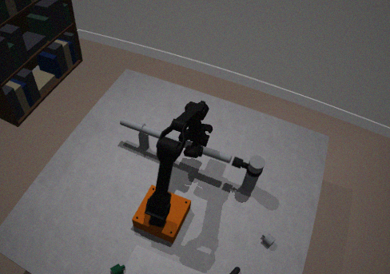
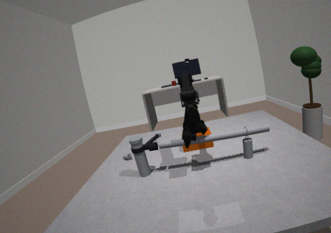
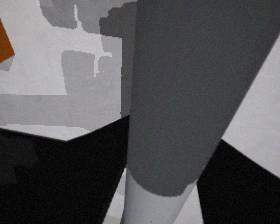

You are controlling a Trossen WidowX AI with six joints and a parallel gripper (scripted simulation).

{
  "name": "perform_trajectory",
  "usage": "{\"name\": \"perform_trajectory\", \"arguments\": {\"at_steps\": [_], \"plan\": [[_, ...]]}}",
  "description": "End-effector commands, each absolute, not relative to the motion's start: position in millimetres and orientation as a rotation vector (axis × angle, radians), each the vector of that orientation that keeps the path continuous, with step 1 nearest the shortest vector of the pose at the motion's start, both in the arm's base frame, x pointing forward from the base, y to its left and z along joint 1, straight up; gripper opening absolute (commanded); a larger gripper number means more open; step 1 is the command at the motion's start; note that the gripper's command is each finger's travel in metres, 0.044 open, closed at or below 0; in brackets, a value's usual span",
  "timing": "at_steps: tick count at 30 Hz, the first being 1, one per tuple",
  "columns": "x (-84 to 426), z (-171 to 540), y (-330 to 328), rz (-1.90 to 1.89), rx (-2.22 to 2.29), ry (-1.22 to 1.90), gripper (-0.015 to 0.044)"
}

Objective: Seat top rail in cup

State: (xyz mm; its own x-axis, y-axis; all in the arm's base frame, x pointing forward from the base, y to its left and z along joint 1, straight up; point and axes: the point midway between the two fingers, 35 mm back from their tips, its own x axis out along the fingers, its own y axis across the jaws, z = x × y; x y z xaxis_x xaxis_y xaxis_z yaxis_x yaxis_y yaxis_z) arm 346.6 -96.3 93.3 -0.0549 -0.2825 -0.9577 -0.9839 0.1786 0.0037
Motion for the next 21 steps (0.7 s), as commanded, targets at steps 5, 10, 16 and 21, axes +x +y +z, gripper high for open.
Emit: {"name": "perform_trajectory", "arguments": {"at_steps": [5,10,16,21], "plan": [[344.7,94.5,-111.7,0.938,-1.268,1.523,0.0],[343.1,93.6,-115.3,0.942,-1.266,1.524,0.0],[343.1,93.6,-115.3,0.942,-1.266,1.524,0.0],[343.1,93.6,-115.3,0.942,-1.266,1.524,0.0]]}}
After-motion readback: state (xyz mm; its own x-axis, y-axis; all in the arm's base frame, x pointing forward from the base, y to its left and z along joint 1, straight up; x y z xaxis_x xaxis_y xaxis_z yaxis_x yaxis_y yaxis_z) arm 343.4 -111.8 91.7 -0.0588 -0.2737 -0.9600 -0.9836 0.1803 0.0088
